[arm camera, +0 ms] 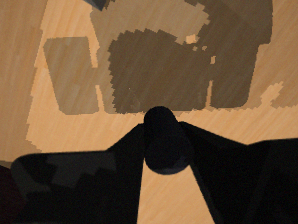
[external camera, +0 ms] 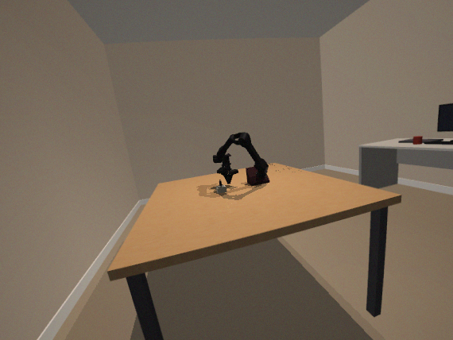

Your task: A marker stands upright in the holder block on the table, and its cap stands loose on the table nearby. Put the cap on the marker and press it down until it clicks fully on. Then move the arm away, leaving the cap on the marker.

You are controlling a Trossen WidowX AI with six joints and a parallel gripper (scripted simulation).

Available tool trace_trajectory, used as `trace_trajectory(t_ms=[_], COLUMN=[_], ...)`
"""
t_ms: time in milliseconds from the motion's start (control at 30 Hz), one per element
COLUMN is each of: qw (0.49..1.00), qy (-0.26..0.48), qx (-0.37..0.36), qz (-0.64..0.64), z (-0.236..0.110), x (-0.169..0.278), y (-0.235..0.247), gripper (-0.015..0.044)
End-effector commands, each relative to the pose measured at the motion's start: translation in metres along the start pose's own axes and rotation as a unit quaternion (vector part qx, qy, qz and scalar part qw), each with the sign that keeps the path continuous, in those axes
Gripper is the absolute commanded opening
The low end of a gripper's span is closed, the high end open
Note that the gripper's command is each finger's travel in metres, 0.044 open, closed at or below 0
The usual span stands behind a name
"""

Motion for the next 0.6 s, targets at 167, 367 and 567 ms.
trace_trajectory(t_ms=[167,367,567], qw=[1.0,1.0,1.0], qy=[0.001,0.001,0.003], qx=[0.003,0.003,0.006], qz=[-0.003,-0.003,-0.006], z=[-0.028,-0.044,-0.05], x=[0.001,0.001,-0.013], y=[-0.001,0.0,0.001], gripper=[0.0,0.0,0.0])
Point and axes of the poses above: the point midway between the two fingers, 35 mm back from their tips, its own z axis out along the fingers, its own y axis across the jaws, x = y × z, the point moved 1 cm from there along -z, back along the fingers, and after that the axes turned 3 degrees about -z, right-handed, at the moved point
